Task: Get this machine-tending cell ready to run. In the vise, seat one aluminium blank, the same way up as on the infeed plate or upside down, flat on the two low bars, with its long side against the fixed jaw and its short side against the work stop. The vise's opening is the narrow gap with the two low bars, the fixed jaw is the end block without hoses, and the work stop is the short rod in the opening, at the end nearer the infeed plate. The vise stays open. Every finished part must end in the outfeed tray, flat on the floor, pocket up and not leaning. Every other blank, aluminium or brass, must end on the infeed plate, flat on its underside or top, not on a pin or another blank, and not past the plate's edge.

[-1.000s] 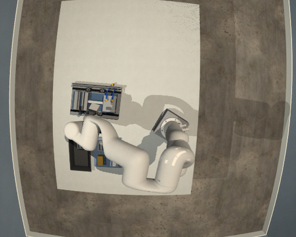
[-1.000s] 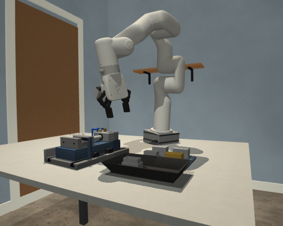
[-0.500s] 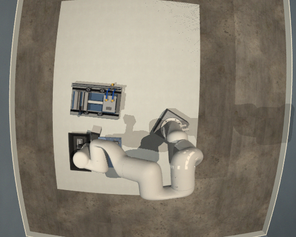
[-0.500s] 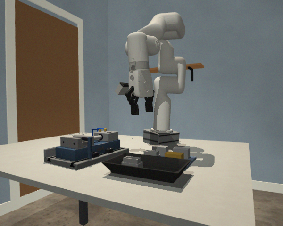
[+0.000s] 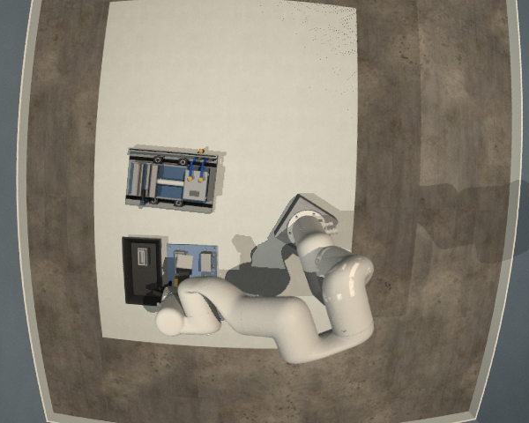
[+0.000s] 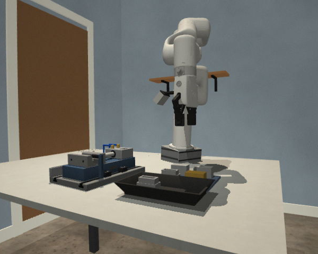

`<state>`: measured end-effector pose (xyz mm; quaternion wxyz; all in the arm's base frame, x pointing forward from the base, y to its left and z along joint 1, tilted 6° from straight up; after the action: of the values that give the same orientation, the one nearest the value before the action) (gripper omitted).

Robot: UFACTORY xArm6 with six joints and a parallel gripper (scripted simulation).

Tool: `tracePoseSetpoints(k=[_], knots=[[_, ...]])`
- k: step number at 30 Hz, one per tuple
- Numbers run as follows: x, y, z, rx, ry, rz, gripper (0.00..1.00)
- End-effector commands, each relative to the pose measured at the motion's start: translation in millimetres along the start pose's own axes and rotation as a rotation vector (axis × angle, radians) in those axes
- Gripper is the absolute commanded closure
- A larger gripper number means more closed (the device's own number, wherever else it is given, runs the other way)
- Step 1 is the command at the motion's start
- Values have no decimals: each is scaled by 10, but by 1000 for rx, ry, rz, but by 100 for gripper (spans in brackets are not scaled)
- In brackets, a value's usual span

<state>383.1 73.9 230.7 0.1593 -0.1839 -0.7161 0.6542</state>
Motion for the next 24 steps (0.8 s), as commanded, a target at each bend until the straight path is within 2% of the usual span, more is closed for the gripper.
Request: tracePoseSetpoints(k=[1,2,3,24], knots=[[38,-18,-55,-2,-3,13,0],[38,-18,-55,-2,-3,13,0],[38,-18,-55,-2,-3,13,100],[38,-18,-55,-2,-3,13,100]])
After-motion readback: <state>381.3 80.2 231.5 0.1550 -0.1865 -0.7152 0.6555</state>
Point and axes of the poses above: the point where the finger pads meet when closed, its own y axis out along the fingers, its own x axis across the jaws, z = x × y, the point moved 7 cm from there along -y, back along the fingers, and after that the axes turned 12 degrees about y, right-handed, at the moved point
